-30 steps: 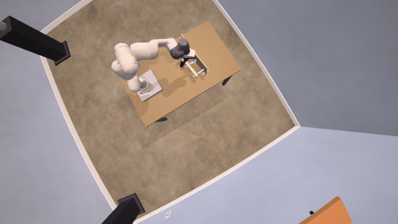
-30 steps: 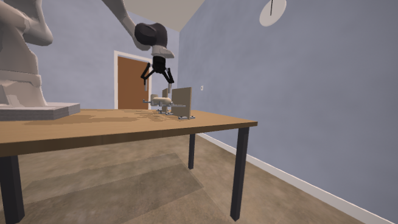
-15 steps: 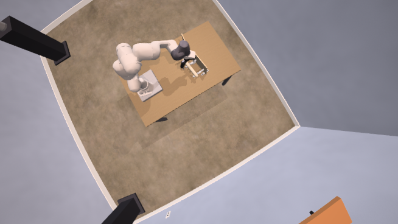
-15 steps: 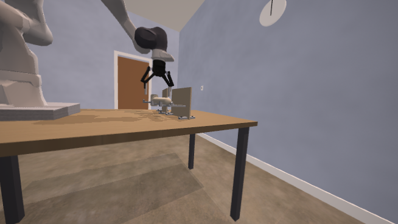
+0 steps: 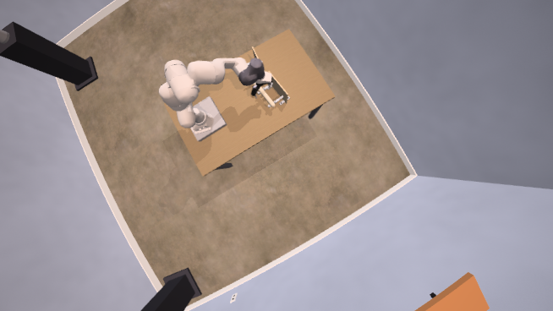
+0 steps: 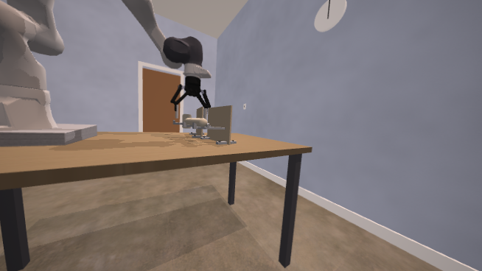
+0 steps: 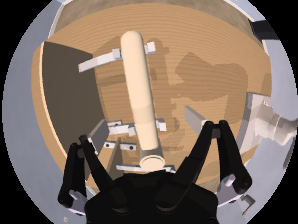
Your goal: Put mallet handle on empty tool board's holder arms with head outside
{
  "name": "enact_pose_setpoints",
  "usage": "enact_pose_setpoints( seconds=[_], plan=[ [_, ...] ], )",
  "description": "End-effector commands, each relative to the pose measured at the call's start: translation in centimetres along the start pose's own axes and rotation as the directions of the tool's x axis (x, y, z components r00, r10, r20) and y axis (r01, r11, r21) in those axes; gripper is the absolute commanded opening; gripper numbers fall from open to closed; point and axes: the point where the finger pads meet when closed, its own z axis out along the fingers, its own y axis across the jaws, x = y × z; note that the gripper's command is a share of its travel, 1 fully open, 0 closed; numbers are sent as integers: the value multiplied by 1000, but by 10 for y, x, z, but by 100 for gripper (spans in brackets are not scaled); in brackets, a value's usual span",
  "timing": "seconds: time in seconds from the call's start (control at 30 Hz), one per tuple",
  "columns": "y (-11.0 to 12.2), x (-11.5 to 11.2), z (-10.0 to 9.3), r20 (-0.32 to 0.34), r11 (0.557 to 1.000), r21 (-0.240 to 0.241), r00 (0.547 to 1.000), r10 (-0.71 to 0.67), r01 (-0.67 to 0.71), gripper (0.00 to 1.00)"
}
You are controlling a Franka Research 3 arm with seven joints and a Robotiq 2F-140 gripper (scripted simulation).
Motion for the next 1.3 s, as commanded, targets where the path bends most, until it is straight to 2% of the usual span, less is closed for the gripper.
enact_pose_setpoints(
  seconds=[0.0, 0.63, 1.27],
  plan=[
    [-1, 1, 6, -2, 1000, 5, 1000, 7, -7, 100],
    [-1, 1, 19, -2, 1000, 5, 1000, 7, -7, 100],
    [-1, 1, 22, -2, 1000, 5, 1000, 7, -7, 100]
  ],
)
